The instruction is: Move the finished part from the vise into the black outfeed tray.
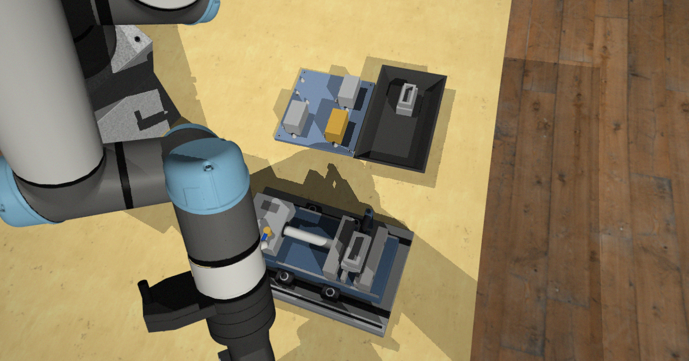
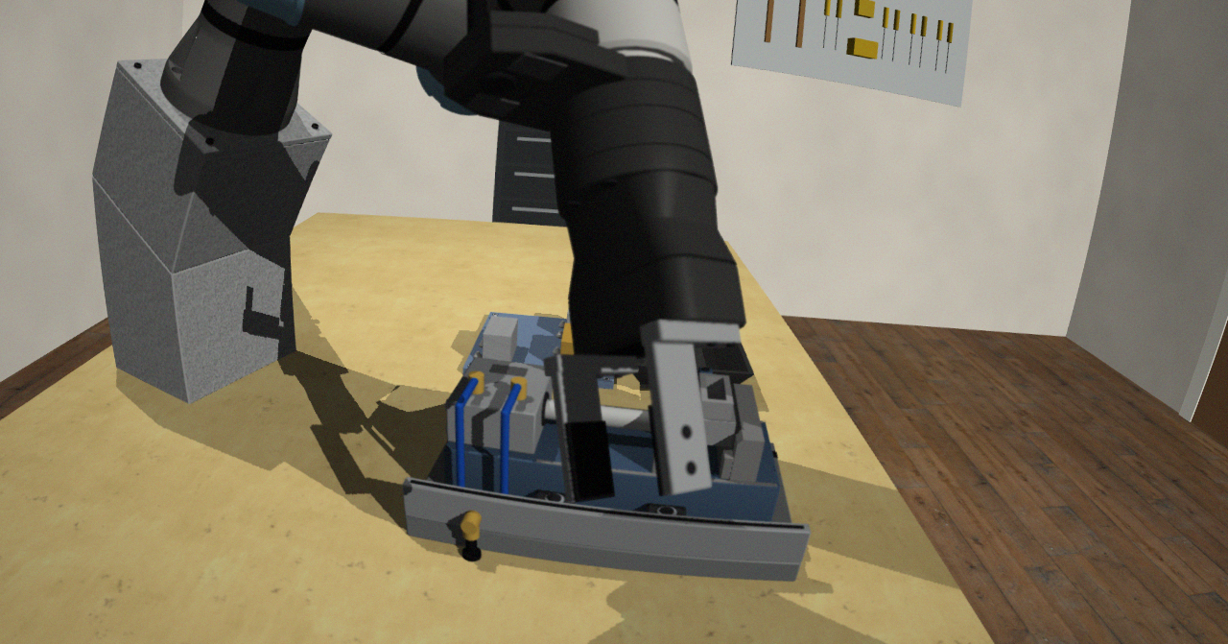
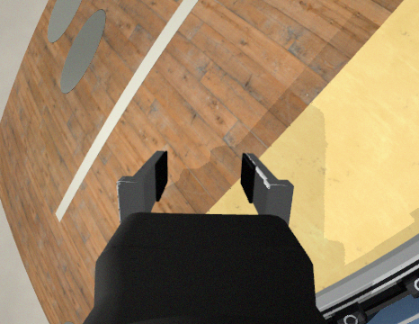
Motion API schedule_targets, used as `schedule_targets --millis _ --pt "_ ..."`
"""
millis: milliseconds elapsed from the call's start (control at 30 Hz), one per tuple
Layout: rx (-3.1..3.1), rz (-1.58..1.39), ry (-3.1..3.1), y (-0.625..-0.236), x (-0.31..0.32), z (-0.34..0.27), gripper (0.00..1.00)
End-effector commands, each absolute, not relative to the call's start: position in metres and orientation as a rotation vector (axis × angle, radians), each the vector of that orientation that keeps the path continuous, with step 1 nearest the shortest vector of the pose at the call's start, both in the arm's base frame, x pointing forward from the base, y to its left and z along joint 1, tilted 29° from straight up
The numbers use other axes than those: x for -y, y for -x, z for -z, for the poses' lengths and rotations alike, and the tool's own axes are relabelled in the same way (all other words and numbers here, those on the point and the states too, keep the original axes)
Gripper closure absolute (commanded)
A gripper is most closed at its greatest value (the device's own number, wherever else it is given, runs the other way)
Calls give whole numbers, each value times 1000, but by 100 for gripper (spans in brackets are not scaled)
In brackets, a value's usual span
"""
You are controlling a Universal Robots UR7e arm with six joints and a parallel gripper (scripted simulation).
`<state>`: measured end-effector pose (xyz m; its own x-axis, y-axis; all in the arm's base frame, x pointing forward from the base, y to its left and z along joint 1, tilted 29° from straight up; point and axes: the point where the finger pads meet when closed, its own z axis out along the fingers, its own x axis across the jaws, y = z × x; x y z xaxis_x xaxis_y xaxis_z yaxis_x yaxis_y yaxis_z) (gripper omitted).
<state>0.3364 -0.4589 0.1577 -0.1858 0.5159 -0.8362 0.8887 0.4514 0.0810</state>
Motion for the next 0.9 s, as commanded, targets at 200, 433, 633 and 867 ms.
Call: schedule_targets --millis 200,433,633,867 --pt "-2088 483 -1021 -384 412 -155 0" --pt "-2249 433 -871 -412 371 -153 0" --pt "-2395 380 -702 -433 326 -153 0" --pt "-2533 320 -506 -448 275 -154 0"
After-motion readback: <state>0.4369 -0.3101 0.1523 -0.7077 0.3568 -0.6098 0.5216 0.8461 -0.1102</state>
